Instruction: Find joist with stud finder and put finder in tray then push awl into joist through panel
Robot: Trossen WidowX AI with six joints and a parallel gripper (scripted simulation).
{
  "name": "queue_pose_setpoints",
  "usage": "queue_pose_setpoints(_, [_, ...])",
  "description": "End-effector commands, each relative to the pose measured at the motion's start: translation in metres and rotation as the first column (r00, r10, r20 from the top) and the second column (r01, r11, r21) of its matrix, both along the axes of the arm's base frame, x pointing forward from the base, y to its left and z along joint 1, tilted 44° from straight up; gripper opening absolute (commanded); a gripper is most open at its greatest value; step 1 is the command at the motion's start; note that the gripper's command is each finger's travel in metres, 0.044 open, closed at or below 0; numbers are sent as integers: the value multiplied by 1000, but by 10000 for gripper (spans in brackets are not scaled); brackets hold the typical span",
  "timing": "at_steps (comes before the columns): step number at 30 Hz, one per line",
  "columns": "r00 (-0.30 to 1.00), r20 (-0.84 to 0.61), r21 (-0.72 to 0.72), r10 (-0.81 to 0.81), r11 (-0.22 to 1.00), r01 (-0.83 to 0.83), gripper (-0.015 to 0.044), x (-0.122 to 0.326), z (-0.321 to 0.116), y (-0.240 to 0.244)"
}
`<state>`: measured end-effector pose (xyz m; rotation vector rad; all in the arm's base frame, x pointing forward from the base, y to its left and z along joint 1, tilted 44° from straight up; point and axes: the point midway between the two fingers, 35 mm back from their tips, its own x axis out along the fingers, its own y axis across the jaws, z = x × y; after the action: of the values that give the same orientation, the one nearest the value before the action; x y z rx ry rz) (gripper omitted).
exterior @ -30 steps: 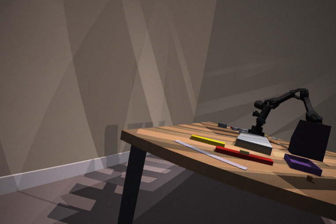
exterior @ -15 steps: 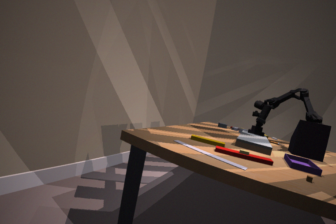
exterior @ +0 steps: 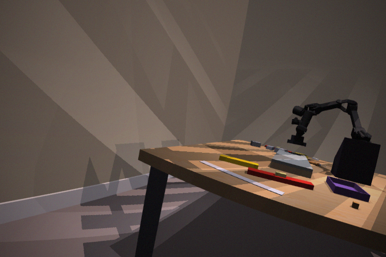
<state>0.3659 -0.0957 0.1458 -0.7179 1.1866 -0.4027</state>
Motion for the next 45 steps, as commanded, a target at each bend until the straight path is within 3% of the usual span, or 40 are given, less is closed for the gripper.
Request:
queue_pose_setpoints(1, [1000,26,-5,4,1000,-4,0,-3,30,21])
queue_pose_setpoints(10, [999,3,4,39,999,-39,0,2,21,34])
queue_pose_setpoints(26, [908,-213,106,361,932,-346,0,17,-73,157])
queue_pose_setpoints(45, [624,-446,242,642,757,-606,0,-44,-189,286])
